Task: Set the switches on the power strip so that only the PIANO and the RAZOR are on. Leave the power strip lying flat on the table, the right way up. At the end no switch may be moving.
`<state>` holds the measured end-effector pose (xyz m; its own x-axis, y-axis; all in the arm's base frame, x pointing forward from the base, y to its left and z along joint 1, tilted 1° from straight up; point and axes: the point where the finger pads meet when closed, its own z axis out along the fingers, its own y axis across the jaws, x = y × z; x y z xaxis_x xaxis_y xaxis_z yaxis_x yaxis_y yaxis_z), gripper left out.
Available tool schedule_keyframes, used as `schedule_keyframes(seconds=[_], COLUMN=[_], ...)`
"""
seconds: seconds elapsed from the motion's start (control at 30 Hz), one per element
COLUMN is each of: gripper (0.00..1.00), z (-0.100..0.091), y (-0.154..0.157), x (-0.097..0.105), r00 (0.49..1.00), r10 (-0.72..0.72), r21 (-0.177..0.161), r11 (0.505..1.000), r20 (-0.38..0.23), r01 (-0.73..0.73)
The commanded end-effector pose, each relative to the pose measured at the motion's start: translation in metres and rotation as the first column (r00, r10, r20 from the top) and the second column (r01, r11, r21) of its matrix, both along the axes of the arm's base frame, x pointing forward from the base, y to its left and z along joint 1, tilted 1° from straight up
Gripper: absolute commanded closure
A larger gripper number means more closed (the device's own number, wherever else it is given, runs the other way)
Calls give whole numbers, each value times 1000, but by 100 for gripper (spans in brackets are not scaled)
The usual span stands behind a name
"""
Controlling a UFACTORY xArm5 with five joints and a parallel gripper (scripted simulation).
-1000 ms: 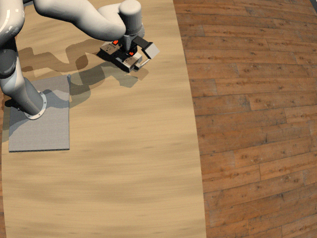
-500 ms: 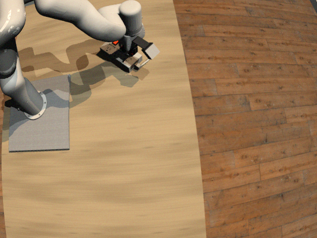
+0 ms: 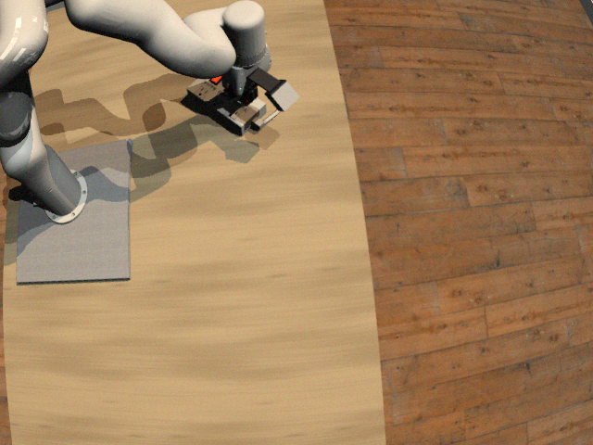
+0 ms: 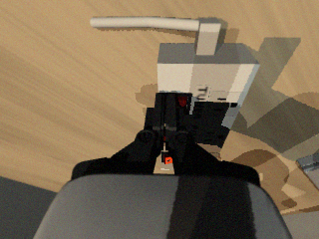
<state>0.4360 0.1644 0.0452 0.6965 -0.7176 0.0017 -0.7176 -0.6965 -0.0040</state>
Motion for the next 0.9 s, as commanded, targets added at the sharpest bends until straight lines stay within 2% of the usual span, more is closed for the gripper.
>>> schedule_keyframes(seconds=[0.0, 0.27, 0.67, 0.87], gripper=[100, 100, 100, 100], z=[0, 2, 32, 37], y=[0, 0, 0, 0], x=[0, 0, -1, -1], r00=[1000, 1000, 1000, 1000], r10=[0, 0, 0, 0], r21=[0, 0, 0, 0], r11=[1000, 1000, 1000, 1000], r20=[-1, -1, -1, -1], r01=[0, 0, 0, 0])
